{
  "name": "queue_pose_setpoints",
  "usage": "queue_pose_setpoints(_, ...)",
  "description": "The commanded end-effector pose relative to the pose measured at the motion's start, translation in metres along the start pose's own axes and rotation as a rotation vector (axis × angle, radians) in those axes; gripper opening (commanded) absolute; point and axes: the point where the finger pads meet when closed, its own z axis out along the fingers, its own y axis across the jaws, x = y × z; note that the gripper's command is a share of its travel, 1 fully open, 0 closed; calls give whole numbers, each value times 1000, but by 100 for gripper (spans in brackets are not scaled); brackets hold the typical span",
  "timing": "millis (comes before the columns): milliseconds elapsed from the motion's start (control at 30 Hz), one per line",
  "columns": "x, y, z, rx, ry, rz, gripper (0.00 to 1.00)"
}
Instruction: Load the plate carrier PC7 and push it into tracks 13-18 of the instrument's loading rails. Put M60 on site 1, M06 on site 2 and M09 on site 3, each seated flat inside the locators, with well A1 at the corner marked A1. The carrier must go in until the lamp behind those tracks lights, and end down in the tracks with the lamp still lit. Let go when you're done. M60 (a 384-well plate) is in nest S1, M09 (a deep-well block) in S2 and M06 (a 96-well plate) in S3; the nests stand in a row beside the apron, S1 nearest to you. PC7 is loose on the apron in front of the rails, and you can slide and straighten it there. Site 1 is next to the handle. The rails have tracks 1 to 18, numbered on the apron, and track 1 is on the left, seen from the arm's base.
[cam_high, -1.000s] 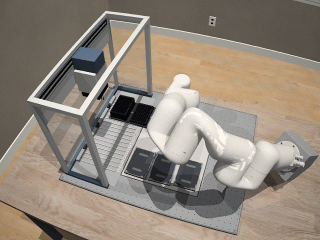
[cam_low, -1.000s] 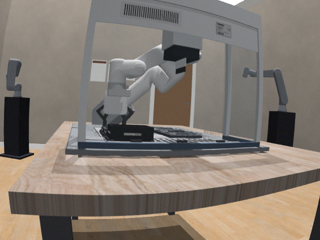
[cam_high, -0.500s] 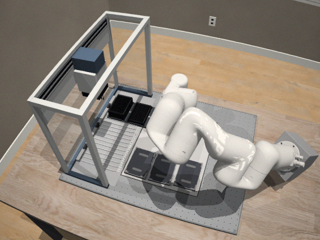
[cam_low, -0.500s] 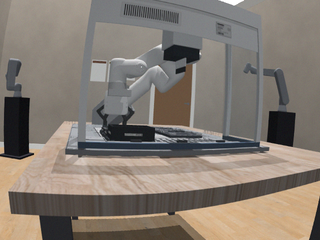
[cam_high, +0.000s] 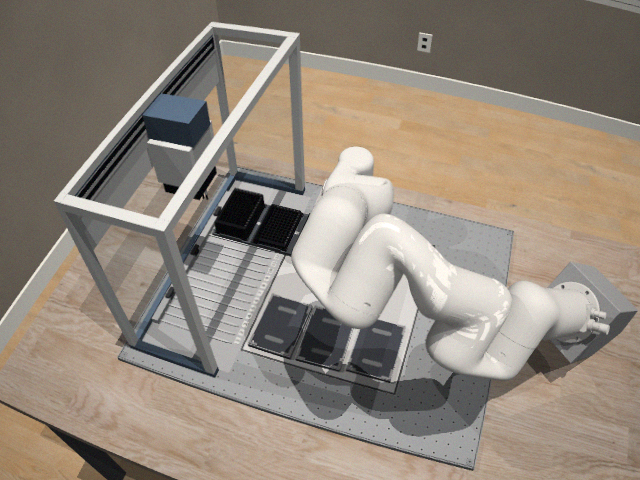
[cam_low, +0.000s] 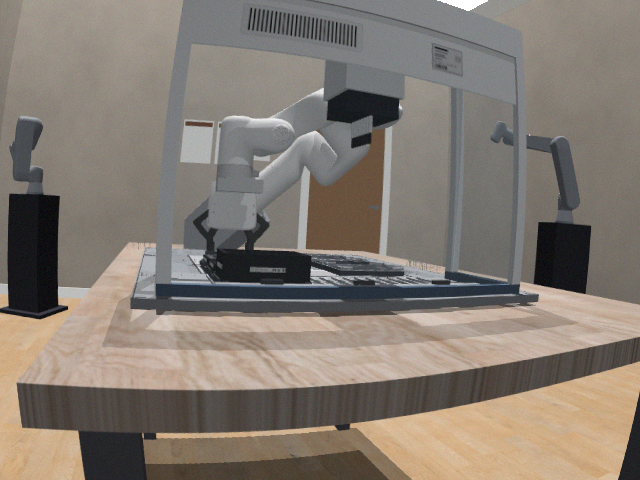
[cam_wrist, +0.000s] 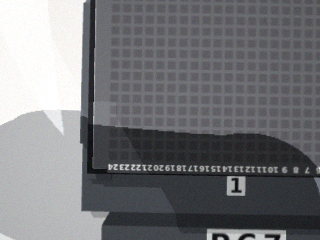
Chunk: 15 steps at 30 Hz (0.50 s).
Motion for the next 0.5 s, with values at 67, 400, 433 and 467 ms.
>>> queue_pose_setpoints(67, 4, 0, -1, -2, 3, -1, 82)
queue_pose_setpoints(400, 7, 0, -1, -2, 3, -1, 82)
queue_pose_setpoints(433, 7, 0, -1, -2, 3, -1, 82)
queue_pose_setpoints(467, 7, 0, -1, -2, 3, -1, 82)
